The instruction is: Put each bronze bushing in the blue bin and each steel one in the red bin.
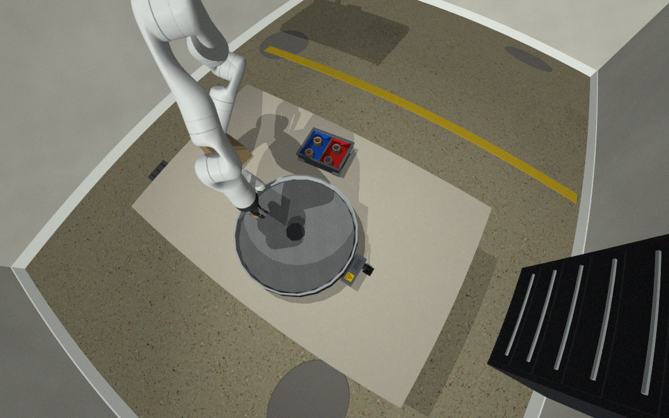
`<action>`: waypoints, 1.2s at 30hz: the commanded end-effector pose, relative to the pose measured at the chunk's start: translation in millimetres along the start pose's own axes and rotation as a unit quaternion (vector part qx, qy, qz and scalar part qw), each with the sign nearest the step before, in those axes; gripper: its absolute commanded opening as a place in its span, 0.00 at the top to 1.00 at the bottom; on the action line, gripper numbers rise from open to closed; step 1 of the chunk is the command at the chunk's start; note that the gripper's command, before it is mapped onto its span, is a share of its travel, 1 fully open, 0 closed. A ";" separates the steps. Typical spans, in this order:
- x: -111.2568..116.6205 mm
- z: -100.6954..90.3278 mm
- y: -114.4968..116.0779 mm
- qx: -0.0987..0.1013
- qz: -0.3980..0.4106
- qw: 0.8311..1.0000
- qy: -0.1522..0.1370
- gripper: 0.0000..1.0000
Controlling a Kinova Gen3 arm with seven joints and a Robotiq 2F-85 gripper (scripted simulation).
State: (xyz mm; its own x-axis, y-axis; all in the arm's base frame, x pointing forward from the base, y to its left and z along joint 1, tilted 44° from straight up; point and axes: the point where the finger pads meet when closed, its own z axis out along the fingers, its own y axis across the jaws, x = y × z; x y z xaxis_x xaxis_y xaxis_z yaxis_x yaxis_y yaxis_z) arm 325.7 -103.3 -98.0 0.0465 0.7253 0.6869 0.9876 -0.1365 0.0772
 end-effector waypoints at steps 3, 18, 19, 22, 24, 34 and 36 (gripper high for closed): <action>-0.7 -1.4 0.3 -0.001 0.000 1.000 -0.001 1.00; -0.6 -6.7 0.3 0.000 0.000 1.000 -0.001 1.00; -0.6 -6.7 0.3 0.000 0.000 1.000 -0.001 1.00; -0.6 -7.3 0.3 0.000 0.000 1.000 -0.001 1.00; -0.6 -7.3 0.3 0.000 0.000 1.000 -0.001 1.00; -0.7 -10.4 0.3 0.000 0.000 1.000 -0.001 1.00; -0.7 -10.4 0.3 0.000 0.000 1.000 -0.001 1.00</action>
State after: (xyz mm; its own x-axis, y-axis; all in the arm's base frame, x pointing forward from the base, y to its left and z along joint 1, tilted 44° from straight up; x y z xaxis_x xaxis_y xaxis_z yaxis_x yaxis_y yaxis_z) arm 324.2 -109.9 -91.2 0.0467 0.7253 0.6868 0.9877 -0.1364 0.0768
